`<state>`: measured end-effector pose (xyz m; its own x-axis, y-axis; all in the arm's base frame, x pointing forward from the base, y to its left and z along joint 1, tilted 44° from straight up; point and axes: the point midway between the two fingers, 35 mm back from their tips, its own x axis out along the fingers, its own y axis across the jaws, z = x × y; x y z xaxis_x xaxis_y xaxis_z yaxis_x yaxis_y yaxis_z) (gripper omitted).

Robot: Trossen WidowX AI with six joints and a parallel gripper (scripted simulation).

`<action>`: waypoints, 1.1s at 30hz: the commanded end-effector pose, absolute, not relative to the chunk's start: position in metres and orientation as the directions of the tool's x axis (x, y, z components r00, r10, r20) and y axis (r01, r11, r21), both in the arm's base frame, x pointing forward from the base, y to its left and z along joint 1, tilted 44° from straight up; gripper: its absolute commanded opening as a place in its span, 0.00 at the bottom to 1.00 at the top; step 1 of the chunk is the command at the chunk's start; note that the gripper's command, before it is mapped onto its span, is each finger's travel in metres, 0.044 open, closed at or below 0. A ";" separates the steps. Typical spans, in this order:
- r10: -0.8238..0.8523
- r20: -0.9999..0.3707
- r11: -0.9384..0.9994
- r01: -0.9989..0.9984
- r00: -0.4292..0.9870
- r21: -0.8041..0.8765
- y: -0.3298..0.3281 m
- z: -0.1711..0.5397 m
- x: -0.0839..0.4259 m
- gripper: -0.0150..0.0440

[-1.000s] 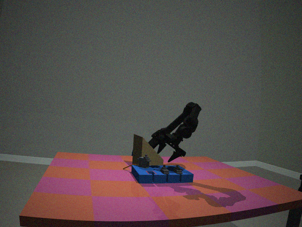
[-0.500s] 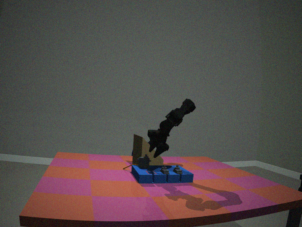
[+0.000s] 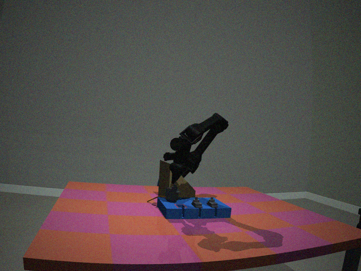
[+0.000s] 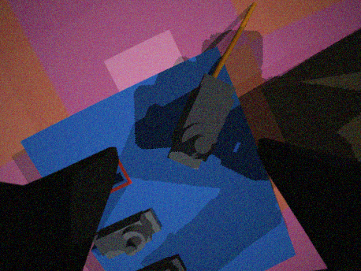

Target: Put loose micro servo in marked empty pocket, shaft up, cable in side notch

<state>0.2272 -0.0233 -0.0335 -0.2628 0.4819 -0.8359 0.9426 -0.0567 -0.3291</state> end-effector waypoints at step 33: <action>0.660 -0.729 -0.410 0.728 -0.179 -0.550 -0.030 -0.064 0.190 1.00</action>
<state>0.1937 -0.0342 -0.0602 -0.1740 0.6537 -0.7365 0.7355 -0.4111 -0.5385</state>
